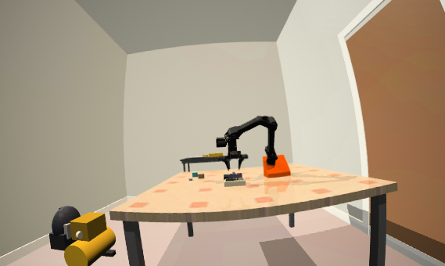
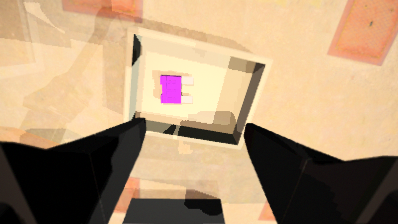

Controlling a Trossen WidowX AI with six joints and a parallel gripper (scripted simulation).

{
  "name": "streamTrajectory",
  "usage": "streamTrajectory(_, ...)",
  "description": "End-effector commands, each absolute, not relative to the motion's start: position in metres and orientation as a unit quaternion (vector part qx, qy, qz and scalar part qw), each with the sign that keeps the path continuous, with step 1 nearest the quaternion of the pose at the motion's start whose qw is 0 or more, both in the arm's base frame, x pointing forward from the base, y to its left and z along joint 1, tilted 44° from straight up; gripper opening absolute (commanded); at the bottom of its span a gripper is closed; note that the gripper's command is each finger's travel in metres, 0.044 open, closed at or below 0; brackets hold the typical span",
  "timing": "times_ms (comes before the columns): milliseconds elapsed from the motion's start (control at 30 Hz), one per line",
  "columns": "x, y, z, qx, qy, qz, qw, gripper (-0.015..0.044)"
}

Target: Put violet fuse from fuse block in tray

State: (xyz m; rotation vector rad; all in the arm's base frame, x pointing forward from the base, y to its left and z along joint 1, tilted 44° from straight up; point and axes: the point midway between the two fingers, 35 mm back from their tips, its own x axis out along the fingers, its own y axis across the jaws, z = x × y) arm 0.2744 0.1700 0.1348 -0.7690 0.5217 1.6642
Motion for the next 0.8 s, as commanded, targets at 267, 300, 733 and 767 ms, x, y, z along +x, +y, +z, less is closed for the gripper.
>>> streamTrajectory(267, 0.2733, 0.1671, 0.1390, -0.328, 0.224, 0.714, 0.577, 0.0330)
streamTrajectory(300, 0.2733, 0.1671, 0.1390, -0.328, 0.224, 0.714, 0.577, 0.0330)
streamTrajectory(733, 0.2733, 0.1671, 0.1390, -0.328, 0.224, 0.714, 0.577, 0.0330)
streamTrajectory(767, 0.2733, 0.1671, 0.1390, -0.328, 0.224, 0.714, 0.577, 0.0330)
